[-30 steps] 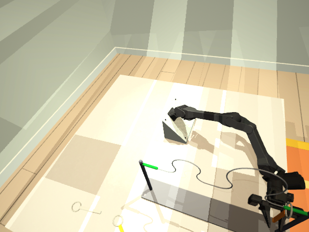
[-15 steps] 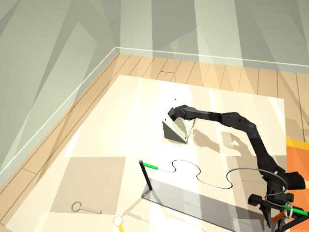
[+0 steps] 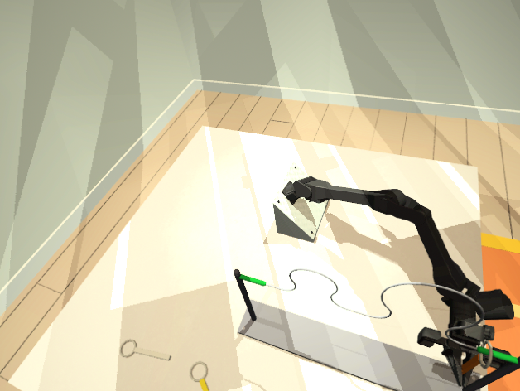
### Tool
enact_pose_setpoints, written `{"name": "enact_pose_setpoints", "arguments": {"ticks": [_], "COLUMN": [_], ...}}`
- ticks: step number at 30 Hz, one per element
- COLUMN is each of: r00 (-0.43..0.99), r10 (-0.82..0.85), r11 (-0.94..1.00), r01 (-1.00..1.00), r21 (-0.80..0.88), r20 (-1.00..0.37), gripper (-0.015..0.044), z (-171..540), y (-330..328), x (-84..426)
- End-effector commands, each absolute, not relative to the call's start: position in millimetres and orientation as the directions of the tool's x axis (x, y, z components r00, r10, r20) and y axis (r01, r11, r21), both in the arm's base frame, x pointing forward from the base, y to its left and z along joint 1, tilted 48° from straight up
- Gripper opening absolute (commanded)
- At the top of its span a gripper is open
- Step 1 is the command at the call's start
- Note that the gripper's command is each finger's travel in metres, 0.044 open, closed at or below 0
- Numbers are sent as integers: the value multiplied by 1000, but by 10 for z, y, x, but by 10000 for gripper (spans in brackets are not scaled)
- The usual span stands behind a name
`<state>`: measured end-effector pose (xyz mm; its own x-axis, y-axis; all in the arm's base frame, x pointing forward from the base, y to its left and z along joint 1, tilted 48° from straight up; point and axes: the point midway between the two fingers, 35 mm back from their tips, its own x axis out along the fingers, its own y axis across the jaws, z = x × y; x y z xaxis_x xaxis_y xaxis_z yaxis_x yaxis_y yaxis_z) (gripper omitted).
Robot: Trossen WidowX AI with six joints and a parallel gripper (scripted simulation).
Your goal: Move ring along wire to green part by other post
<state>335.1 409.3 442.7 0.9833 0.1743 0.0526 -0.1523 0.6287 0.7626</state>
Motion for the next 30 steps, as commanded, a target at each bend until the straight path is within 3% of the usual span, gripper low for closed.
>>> {"name": "enact_pose_setpoints", "arguments": {"ticks": [1,30], "r00": [983,983], "r10": [175,176], "r11": [628,626], "r01": [-153,-156], "r21": [763,764], "r20": [53,56], "gripper": [-150,-150], "z": [4432,4512], "y": [4086,3976], "x": [3352,3367]}}
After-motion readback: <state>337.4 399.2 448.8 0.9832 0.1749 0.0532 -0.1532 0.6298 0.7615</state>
